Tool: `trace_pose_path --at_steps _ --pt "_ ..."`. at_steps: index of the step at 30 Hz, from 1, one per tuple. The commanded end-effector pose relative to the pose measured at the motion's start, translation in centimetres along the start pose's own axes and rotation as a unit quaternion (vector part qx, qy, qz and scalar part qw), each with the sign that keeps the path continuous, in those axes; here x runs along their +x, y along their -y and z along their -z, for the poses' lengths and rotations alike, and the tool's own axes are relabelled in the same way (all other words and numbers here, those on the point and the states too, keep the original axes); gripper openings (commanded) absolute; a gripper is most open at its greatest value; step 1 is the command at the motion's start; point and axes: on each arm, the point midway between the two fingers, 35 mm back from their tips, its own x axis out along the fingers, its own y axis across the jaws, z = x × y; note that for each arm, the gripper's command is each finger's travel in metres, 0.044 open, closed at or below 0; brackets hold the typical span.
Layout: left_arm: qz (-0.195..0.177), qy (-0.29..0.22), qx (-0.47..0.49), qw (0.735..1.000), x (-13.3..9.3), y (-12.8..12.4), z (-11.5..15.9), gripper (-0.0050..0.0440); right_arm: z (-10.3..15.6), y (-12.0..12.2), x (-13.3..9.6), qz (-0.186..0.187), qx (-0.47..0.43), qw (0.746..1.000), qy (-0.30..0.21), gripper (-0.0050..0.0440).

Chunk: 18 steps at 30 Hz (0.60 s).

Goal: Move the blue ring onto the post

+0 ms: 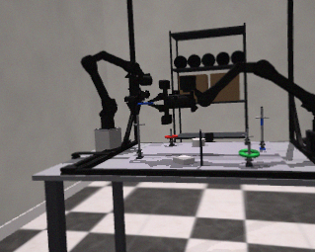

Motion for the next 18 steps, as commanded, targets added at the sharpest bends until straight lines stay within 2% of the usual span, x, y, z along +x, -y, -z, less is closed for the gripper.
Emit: trace_pose_path --at_steps 1,18 --pt "-0.008 -0.006 0.005 1.000 -0.6 -1.6 -0.6 0.0000 0.1 0.0 0.0 0.000 0.002 1.000 -0.001 0.0400" --pt "-0.008 -0.030 0.004 1.000 -3.8 -4.1 -4.6 0.0000 0.1 0.0 0.0 0.000 0.002 1.000 -0.001 0.0400"
